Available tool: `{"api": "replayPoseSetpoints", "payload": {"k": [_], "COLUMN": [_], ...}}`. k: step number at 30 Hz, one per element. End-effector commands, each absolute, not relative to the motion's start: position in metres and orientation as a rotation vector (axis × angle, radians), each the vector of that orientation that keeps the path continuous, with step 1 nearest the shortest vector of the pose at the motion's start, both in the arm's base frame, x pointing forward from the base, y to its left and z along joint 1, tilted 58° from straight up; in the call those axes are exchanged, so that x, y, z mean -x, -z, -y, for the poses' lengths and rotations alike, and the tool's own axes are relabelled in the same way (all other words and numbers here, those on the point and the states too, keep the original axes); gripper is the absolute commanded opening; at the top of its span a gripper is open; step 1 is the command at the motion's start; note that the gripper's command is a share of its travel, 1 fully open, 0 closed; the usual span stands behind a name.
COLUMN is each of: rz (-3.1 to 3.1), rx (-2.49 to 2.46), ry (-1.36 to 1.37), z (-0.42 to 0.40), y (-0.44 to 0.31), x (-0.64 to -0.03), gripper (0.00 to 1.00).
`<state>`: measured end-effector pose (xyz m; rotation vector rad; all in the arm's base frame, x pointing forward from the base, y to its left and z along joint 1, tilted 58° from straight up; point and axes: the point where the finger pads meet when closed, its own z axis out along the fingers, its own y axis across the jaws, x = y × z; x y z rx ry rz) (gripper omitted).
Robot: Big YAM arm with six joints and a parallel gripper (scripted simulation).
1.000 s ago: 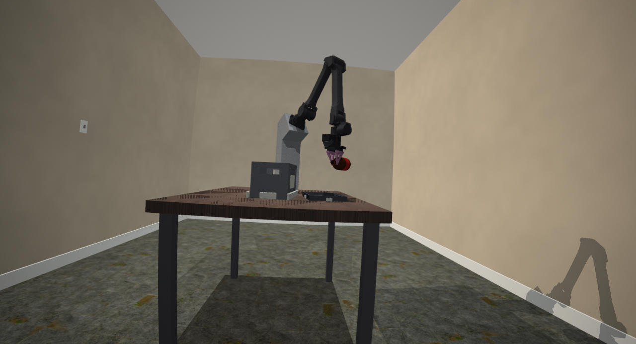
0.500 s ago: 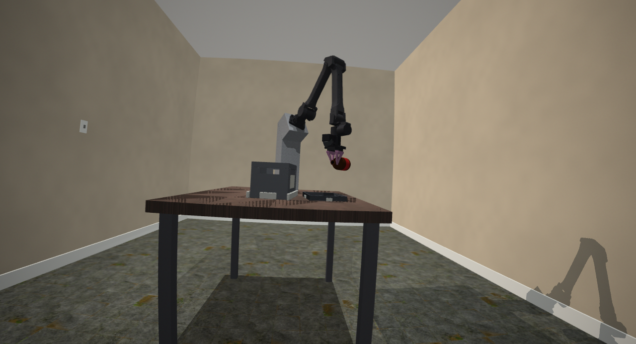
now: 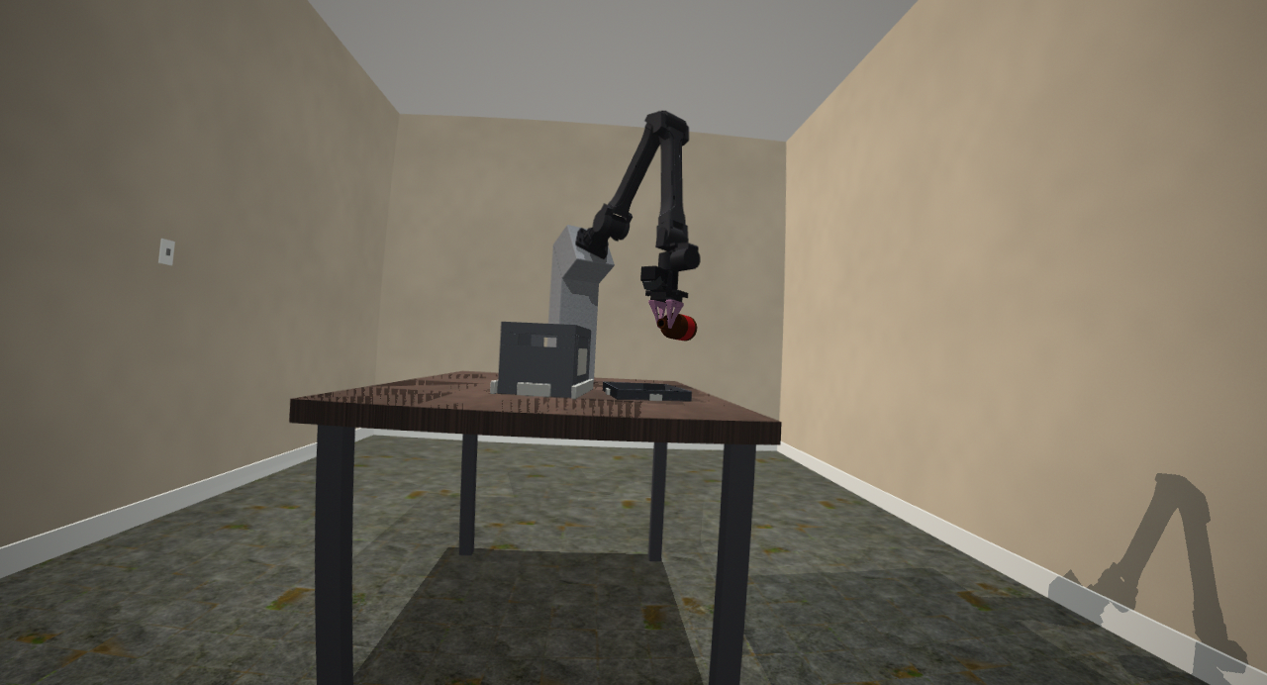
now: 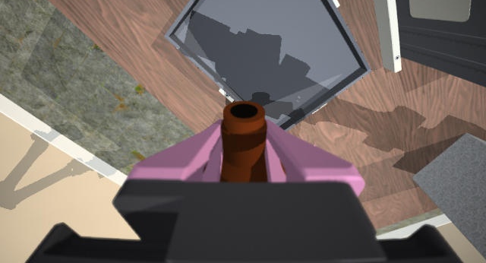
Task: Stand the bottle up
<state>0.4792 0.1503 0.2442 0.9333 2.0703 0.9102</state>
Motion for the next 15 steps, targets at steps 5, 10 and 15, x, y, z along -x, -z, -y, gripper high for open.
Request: {"api": "replayPoseSetpoints", "payload": {"k": [5,10,15], "rz": [-2.017,-1.994,-1.969], "rx": [-0.926,-0.934,-0.942], "ry": [-0.929,-0.912,-0.895], "z": [-0.1566,-0.1565,-0.1564], "y": [-0.2584,-0.2584,-0.2585], "x": [-0.4725,-0.4725,-0.4723], "gripper": [0.00,0.00,0.00]}}
